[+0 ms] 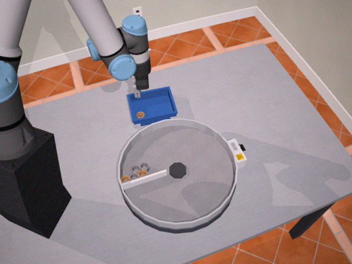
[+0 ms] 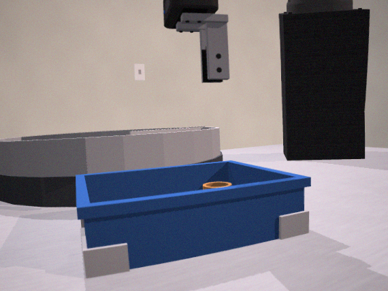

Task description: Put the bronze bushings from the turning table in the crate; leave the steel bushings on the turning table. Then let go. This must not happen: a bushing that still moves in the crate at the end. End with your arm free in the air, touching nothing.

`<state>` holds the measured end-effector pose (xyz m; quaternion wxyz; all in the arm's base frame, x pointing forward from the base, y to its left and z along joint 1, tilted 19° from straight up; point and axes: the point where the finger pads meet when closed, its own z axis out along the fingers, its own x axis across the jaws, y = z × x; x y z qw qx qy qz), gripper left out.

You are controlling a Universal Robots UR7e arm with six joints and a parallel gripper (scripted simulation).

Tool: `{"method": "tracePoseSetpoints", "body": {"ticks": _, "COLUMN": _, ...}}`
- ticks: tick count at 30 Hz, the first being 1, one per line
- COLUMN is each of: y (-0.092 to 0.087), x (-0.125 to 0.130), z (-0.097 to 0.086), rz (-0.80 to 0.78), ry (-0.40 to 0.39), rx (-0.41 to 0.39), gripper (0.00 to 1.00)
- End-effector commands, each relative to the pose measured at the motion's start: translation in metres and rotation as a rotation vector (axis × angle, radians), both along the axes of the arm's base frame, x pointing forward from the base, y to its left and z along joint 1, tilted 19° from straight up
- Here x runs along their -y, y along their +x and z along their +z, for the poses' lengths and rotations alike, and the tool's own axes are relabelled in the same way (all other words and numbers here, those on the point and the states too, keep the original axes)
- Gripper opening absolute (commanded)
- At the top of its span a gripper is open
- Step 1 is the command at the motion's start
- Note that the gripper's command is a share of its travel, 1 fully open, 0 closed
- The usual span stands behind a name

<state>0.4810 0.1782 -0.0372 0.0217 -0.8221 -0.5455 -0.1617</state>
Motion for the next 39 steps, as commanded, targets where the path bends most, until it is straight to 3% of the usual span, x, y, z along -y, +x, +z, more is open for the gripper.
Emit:
{"method": "tracePoseSetpoints", "body": {"ticks": 1, "y": 0.000, "x": 0.000, "z": 0.001, "rz": 0.000, "ry": 0.000, "rx": 0.001, "gripper": 0.42}}
{"method": "tracePoseSetpoints", "body": {"ticks": 28, "y": 0.000, "x": 0.000, "z": 0.001, "rz": 0.000, "ry": 0.000, "rx": 0.001, "gripper": 0.42}}
{"method": "tracePoseSetpoints", "body": {"ticks": 33, "y": -0.027, "x": 0.043, "z": -0.019, "rz": 0.000, "ry": 0.000, "rx": 0.001, "gripper": 0.40}}
{"method": "tracePoseSetpoints", "body": {"ticks": 39, "y": -0.027, "x": 0.043, "z": -0.019, "rz": 0.000, "ry": 0.000, "rx": 0.001, "gripper": 0.40}}
